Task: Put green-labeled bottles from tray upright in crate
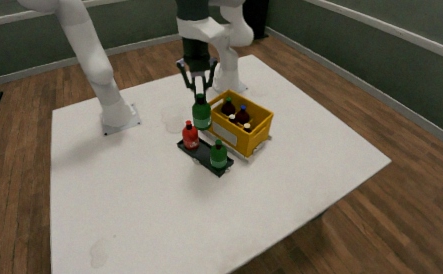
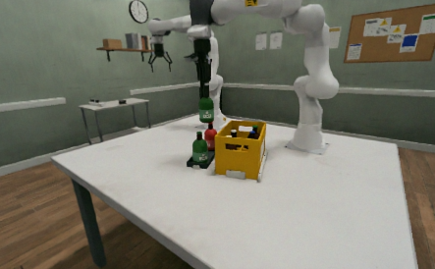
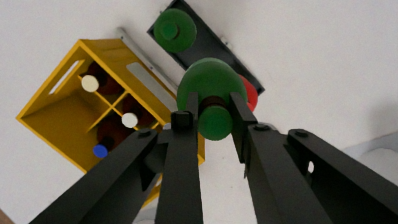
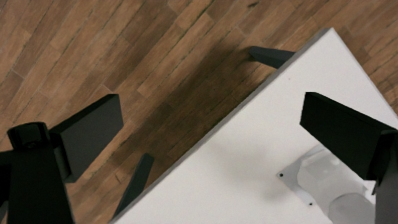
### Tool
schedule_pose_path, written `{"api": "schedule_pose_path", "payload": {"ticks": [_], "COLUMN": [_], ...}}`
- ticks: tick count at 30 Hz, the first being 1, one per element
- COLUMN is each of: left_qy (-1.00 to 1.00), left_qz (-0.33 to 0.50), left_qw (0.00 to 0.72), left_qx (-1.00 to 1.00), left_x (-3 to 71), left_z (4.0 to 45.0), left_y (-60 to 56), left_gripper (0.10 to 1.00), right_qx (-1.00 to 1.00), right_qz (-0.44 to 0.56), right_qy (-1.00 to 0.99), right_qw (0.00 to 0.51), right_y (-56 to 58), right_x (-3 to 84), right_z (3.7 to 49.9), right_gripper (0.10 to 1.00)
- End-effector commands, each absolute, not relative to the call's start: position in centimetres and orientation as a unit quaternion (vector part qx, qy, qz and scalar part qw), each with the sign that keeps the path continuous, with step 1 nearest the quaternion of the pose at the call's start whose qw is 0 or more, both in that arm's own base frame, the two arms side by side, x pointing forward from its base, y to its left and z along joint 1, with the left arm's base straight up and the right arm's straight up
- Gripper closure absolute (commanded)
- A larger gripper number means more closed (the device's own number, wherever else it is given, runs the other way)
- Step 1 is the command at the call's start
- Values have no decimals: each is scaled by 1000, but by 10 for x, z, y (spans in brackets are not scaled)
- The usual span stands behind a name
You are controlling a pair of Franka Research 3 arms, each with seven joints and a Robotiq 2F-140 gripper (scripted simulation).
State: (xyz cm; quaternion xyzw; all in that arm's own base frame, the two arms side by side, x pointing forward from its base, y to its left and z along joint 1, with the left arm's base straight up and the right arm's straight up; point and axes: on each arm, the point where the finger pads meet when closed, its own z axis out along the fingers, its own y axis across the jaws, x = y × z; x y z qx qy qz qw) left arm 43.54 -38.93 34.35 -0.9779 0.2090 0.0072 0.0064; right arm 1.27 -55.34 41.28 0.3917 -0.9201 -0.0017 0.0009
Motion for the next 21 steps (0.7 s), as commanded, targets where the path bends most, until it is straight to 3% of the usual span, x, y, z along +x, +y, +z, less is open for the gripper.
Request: {"api": "schedule_pose_path", "payload": {"ticks": [1, 21], "left_qy": [209, 209], "left_qz": [0, 0], "left_qw": [0, 0], "left_qx": [-978, -978], "left_x": [436, 418], "left_z": [351, 350], "left_y": [-389, -367], "left_gripper": [999, 999], "right_qx": [393, 393], "right_qz": [0, 0], "right_qy": [-919, -919], "right_qw": [0, 0], "right_y": [-554, -554], "right_x": [13, 13], "right_z": [413, 413], "right_gripper": [98, 98]}}
